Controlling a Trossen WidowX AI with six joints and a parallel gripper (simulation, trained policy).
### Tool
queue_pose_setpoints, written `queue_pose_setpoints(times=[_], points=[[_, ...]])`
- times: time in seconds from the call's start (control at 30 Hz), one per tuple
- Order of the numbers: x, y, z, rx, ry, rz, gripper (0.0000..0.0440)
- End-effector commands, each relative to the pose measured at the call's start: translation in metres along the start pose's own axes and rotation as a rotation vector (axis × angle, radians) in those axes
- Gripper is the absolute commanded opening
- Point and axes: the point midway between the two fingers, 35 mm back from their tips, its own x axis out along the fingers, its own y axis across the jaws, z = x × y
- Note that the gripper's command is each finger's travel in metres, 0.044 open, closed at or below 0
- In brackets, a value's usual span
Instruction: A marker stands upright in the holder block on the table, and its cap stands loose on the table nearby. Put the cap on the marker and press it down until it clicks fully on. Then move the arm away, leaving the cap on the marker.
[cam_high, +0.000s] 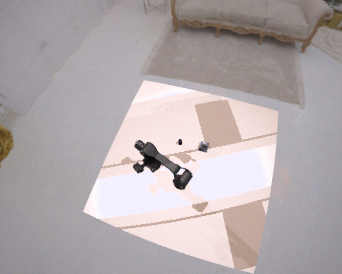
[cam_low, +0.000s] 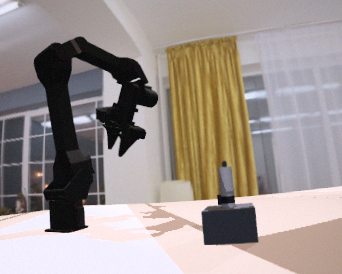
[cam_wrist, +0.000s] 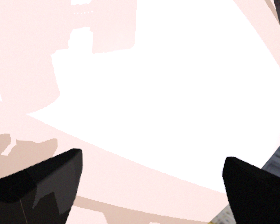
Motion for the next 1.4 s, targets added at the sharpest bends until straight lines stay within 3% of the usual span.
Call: queue_pose_setpoints(times=[0.0, 1.37], points=[[0.001, 0.007, -0.007, 0.018, -0.004, 0.018, 0.0326], [-0.008, 0.114, -0.071, 0.310, 0.001, 0.174, 0.0326]])
